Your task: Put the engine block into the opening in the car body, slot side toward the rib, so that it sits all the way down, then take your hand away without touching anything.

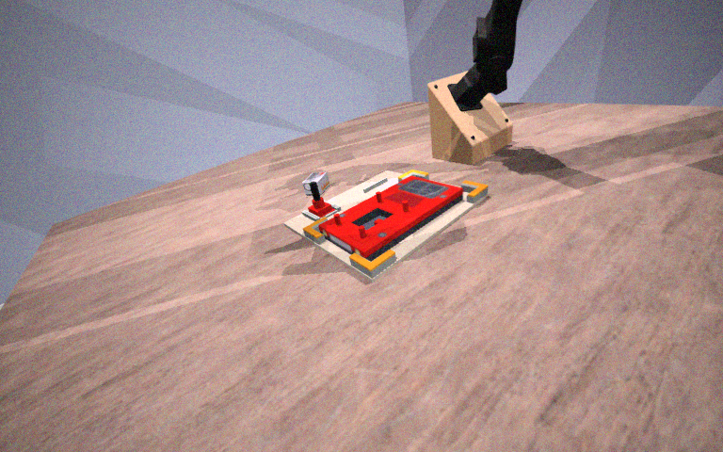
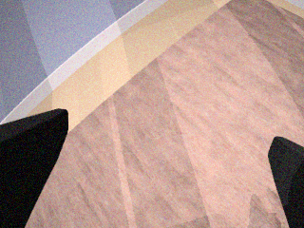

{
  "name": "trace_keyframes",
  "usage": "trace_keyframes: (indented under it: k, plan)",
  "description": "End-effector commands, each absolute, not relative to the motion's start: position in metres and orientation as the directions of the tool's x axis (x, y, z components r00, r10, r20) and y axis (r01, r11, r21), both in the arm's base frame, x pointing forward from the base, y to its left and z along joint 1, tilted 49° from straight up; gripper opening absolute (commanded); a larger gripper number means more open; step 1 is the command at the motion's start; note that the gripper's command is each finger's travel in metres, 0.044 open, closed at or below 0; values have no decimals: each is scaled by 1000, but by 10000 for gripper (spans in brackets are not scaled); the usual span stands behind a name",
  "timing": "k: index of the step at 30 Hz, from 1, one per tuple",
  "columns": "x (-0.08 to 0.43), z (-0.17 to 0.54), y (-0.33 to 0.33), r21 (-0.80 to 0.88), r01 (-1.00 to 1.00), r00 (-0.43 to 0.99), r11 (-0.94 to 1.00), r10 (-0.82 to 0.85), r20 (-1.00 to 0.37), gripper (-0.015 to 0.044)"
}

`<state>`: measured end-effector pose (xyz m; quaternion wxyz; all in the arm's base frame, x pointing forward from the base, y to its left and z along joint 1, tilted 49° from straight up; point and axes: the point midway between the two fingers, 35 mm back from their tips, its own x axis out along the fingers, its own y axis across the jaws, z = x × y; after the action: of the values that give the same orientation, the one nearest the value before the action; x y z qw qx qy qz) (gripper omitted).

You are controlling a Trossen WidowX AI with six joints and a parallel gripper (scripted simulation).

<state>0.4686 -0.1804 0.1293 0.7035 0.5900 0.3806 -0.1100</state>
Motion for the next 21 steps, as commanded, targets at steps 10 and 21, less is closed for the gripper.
trace_keyframes:
  k: [10,21]
  plan:
    - [444,57,-155,535,845,490,-3,408,-770,440]
    - [416,9,-131,244,950,311,-196,508,-803,440]
